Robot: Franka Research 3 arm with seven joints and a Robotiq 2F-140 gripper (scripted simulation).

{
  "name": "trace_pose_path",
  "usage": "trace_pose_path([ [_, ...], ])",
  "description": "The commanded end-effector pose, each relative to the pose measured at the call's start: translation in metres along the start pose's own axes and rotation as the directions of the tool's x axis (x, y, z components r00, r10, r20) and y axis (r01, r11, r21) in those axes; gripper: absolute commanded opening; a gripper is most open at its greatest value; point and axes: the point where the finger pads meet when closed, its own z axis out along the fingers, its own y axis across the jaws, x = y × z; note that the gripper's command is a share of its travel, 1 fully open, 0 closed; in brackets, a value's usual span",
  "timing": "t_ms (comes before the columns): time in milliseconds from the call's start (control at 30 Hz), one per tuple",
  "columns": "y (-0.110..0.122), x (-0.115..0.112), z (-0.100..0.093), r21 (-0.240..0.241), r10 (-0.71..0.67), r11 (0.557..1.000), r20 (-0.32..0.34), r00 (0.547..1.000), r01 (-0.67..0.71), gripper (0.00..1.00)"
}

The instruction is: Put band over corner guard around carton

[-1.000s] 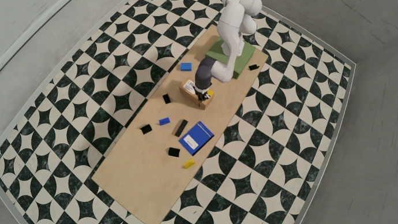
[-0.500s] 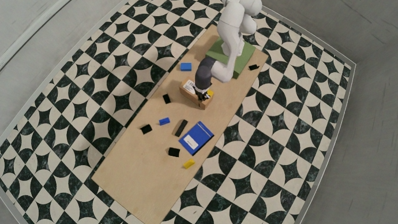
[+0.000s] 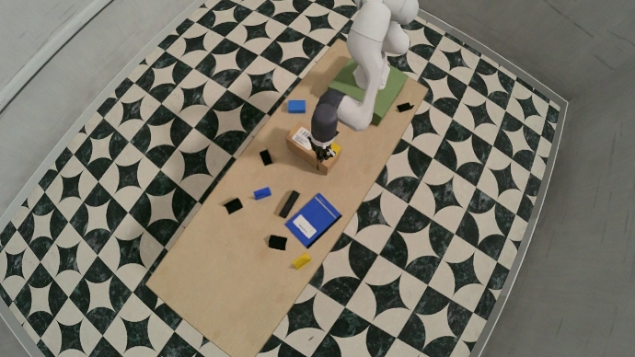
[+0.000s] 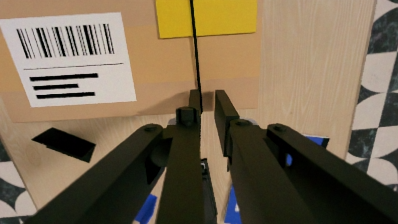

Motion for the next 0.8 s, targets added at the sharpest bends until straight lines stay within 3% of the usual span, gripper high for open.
trace_pose_path([
  [0,0.0,0.001,-0.007,0.001,0.004,1.0,-0.002,1.0,-0.004,0.18],
  [767,0.0,0.0,-0.054,0.001,0.004,1.0,-0.002,1.0,-0.004,0.18],
])
